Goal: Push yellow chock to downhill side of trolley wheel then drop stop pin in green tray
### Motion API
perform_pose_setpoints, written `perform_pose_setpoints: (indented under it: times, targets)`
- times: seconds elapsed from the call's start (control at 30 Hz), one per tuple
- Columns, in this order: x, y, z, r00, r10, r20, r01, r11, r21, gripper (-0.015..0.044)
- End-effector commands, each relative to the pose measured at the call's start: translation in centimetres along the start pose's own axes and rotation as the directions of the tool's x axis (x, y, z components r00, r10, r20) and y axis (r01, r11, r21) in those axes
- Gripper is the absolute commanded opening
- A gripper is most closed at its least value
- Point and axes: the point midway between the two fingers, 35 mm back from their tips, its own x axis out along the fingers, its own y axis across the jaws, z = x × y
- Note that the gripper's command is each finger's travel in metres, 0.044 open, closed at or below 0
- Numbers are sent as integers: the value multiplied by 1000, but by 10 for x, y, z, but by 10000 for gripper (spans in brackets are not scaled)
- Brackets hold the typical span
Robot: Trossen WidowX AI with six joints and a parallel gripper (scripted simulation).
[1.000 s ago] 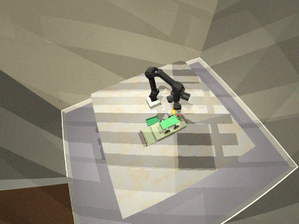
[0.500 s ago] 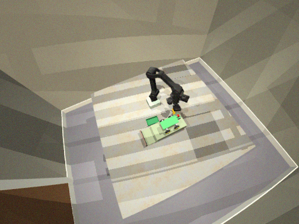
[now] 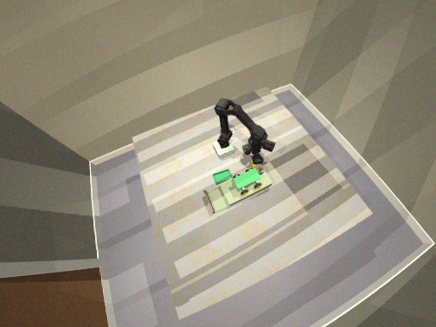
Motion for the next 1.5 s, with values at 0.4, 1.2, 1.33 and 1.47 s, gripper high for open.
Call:
perform_pose_setpoints:
  times: [0.4,1.2,1.33,1.47]
  targets:
    - [17,-2,1,1000,-8,2,8,1000,5,190]
    - [29,-1,0,1000,-1,2,1,1000,0,12]
    - [16,-1,0,1000,-6,2,6,1000,4,0]
    - [4,-2,3,1000,-8,2,8,1000,5,0]
